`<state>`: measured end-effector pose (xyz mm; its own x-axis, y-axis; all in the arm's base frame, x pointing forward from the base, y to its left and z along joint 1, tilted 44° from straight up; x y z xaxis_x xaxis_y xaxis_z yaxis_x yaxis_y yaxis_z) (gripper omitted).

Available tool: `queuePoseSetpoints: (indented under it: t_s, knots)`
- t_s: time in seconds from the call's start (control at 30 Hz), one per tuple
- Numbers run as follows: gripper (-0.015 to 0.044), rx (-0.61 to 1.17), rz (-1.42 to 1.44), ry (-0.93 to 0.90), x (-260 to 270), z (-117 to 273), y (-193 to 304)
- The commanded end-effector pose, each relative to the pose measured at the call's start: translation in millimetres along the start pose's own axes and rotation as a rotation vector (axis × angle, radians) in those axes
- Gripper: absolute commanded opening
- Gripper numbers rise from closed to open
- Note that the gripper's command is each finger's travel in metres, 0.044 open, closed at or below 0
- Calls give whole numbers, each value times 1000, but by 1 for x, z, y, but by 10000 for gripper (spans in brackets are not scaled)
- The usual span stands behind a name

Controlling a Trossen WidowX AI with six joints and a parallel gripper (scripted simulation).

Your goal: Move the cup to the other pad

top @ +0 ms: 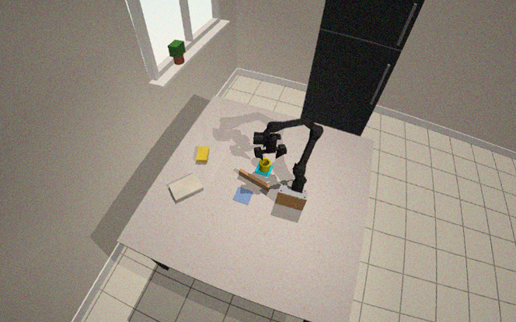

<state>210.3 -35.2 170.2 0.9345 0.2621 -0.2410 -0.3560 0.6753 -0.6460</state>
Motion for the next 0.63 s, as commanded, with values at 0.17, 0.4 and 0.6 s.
queuePoseSetpoints:
  t_s: [0.17,0.4,0.6]
  knots:
    - [440,9,7,-56,0,35,-1]
    - [440,13,15,-79,-1,54,-2]
    - [440,6,17,-77,-1,50,-3]
Point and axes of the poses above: the point midway between the two fingers, 35 mm back from their tips, its own z axis back along the fingers, its own x axis across the jaws, y = z × x, the point moved 3 cm from there along z, back along the fingers, and after that the axes turned 6 degrees about -z, right-handed, at the moved point
